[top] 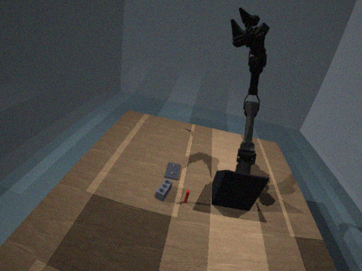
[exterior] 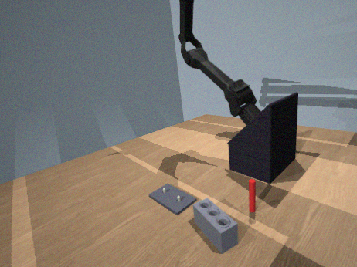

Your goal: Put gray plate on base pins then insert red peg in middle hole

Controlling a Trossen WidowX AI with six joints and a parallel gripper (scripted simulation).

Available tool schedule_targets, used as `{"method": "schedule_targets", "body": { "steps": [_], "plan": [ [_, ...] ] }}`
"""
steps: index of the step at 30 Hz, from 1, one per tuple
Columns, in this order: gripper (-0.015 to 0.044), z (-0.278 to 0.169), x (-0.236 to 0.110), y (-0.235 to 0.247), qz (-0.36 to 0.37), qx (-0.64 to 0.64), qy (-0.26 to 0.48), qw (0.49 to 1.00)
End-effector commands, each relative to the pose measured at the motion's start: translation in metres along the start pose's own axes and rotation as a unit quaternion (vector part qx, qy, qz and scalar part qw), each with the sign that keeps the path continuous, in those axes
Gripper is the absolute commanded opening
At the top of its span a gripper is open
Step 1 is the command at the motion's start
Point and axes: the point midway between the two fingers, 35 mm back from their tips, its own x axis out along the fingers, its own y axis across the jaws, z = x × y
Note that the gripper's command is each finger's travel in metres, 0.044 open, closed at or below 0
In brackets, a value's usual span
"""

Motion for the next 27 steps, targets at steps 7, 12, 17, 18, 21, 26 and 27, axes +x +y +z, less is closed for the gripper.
{"method": "schedule_targets", "body": {
  "steps": [7, 12, 17, 18, 21, 26, 27],
  "plan": [
    [0.044, -0.01, 0.054, 0.17, 0.215, -0.01, 0.055, 0.975],
    [0.044, -0.03, 0.059, 0.255, 0.319, -0.005, 0.1, 0.943],
    [0.044, -0.058, 0.049, 0.336, 0.417, 0.002, 0.156, 0.895],
    [0.044, -0.064, 0.045, 0.352, 0.436, 0.003, 0.169, 0.884],
    [0.044, -0.085, 0.03, 0.398, 0.492, 0.008, 0.209, 0.845],
    [0.044, -0.12, -0.008, 0.465, 0.574, 0.013, 0.281, 0.769],
    [0.044, -0.127, -0.017, 0.477, 0.589, 0.014, 0.295, 0.752]
  ]
}}
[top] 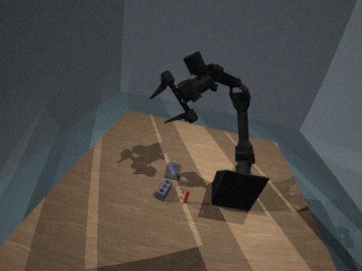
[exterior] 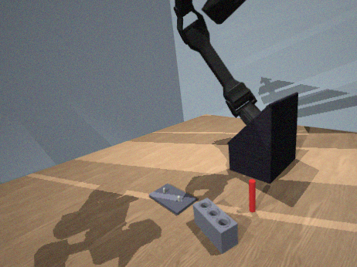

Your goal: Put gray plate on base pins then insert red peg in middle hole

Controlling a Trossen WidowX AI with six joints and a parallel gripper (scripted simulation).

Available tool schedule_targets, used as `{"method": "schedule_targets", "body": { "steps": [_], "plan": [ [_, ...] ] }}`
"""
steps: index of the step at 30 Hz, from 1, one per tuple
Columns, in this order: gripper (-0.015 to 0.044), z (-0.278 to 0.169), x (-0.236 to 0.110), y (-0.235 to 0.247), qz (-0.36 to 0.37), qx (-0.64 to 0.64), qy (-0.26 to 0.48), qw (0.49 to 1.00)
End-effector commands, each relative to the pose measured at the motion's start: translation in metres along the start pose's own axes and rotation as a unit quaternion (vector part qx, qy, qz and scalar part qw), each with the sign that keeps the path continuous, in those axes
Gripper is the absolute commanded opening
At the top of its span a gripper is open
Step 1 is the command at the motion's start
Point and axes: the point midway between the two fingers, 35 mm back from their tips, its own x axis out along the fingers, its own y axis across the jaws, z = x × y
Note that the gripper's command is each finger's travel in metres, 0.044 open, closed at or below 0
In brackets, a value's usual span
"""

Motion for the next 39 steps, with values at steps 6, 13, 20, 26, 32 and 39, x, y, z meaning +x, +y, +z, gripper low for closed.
{"method": "schedule_targets", "body": {
  "steps": [6, 13, 20, 26, 32, 39],
  "plan": [
    [0.044, -0.072, 0.089, 0.105, 0.197, 0.047, 0.159, 0.966],
    [0.044, -0.133, 0.117, 0.19, 0.331, 0.076, 0.289, 0.895],
    [0.044, -0.144, 0.118, 0.205, 0.355, 0.079, 0.313, 0.877],
    [0.044, -0.178, 0.152, 0.246, 0.354, 0.079, 0.314, 0.877],
    [0.044, -0.183, 0.155, 0.251, 0.354, 0.079, 0.314, 0.877],
    [0.044, -0.19, 0.161, 0.258, 0.354, 0.079, 0.315, 0.877]
  ]
}}
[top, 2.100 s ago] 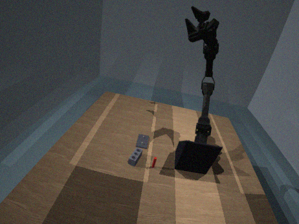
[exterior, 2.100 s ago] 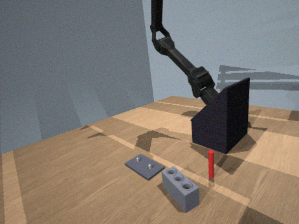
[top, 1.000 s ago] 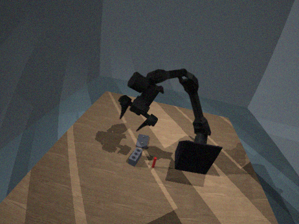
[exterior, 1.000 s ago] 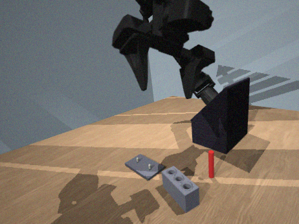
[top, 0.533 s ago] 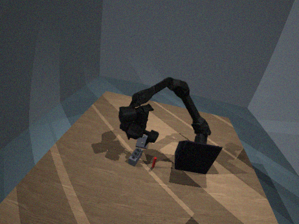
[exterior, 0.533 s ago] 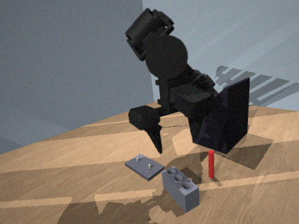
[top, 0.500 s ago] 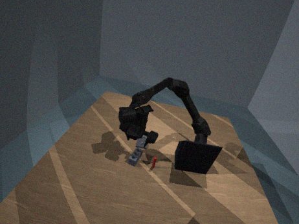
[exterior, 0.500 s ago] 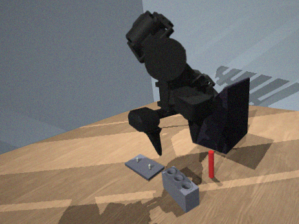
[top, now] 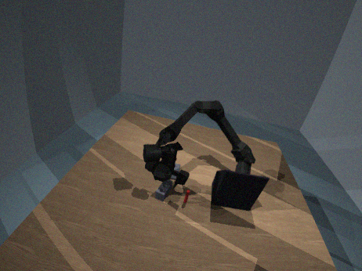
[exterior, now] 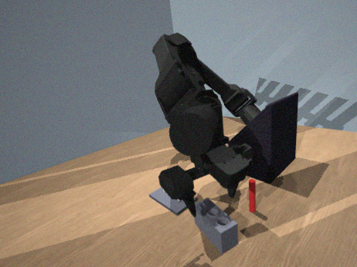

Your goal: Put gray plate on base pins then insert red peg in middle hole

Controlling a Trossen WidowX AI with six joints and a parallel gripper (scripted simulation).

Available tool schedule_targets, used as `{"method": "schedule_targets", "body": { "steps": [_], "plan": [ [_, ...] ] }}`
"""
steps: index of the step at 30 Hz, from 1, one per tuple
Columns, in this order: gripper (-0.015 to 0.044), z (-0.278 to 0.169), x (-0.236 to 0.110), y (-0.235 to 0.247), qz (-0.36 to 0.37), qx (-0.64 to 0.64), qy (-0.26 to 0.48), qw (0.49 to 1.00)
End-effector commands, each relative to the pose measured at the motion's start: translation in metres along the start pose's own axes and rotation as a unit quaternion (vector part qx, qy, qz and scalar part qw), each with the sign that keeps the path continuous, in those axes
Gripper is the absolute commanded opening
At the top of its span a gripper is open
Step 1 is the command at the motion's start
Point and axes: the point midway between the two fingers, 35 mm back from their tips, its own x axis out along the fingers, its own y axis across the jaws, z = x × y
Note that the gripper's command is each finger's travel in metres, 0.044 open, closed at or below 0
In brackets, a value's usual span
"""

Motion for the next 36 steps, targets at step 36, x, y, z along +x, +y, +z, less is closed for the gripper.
{"method": "schedule_targets", "body": {
  "steps": [36],
  "plan": [
    [0.044, -0.004, 0.063, 0.0, -0.001, -0.002, 0.005, 1.0]
  ]
}}
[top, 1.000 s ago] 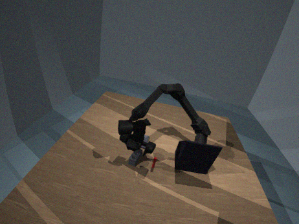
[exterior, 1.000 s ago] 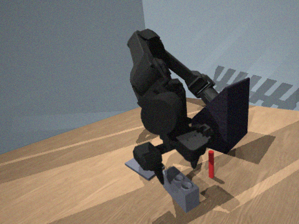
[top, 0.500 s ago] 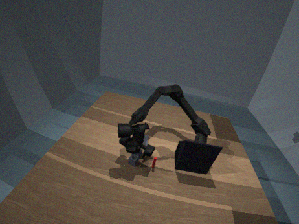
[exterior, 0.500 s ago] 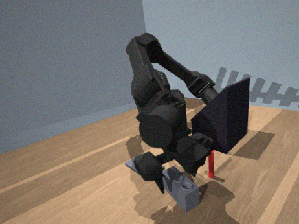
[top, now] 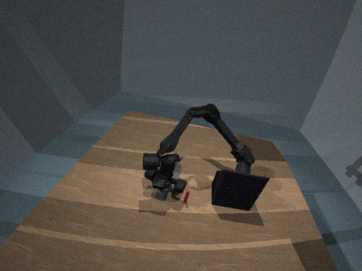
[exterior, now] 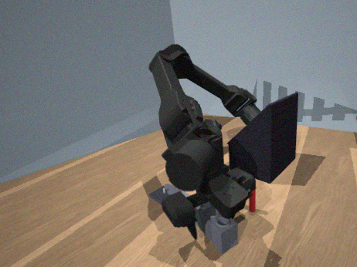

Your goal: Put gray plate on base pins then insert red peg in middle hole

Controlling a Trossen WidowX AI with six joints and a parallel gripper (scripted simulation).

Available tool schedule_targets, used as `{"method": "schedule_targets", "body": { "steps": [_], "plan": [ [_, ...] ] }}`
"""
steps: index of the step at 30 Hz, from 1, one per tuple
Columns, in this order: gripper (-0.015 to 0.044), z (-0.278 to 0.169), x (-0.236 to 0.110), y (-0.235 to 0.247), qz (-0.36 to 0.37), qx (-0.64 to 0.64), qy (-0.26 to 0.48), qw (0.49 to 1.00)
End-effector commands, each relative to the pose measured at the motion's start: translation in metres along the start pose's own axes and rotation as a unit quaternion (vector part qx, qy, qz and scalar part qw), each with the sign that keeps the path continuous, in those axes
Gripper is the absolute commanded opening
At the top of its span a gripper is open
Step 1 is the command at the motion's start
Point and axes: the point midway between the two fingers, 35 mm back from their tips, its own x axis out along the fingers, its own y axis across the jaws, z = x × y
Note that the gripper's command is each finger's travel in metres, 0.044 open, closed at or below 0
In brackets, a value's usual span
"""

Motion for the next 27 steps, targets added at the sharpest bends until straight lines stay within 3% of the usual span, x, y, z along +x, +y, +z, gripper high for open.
{"method": "schedule_targets", "body": {
  "steps": [1, 2, 14, 27],
  "plan": [
    [0.044, -0.0015, 0.0083, 0.0023, 0.001, -0.003, 0.005, 1.0],
    [0.044, -0.0015, 0.0085, 0.0023, 0.001, -0.003, 0.005, 1.0],
    [0.0125, -0.0015, 0.0085, 0.0023, 0.001, -0.003, 0.005, 1.0],
    [0.0038, -0.0015, 0.0085, 0.0023, 0.001, -0.003, 0.005, 1.0]
  ]
}}
